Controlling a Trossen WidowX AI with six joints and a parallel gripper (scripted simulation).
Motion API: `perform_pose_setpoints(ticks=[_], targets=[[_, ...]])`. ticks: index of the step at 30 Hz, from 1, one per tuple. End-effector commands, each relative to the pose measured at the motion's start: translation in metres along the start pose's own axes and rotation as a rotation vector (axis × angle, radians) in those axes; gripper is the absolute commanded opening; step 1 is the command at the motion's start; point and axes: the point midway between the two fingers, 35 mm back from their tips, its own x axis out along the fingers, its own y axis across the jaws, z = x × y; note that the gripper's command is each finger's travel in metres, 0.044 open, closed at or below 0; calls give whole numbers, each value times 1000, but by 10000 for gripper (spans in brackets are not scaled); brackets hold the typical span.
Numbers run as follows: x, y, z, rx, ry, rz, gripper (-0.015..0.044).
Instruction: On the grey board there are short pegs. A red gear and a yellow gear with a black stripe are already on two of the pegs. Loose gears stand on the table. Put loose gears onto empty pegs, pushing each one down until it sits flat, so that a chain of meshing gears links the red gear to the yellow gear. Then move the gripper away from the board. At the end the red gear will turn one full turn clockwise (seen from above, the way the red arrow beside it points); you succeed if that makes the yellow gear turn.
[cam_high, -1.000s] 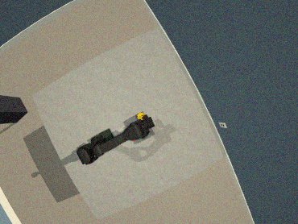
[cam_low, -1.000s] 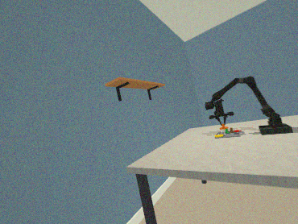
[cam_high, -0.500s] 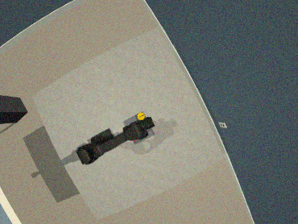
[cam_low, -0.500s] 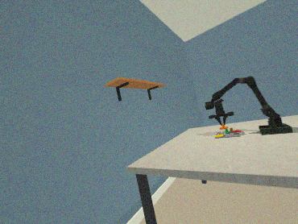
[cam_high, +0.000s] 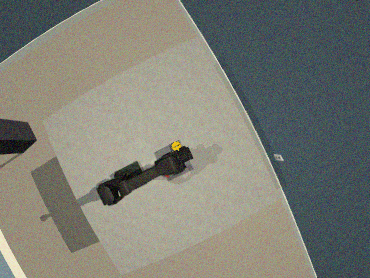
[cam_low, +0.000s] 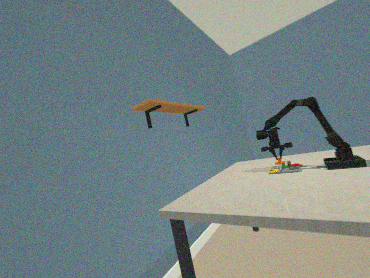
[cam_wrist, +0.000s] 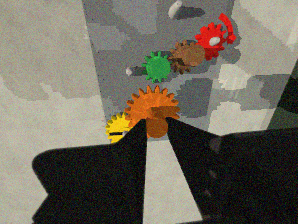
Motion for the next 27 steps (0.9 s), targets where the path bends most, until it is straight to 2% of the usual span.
perform_pose_setpoints(ticks=[1,19,27], targets=[[7,-1,1,-30,-4,-2,0],[34,-1,1,183,-5,-2,0],[33,-1,2,248,-5,-1,0]])
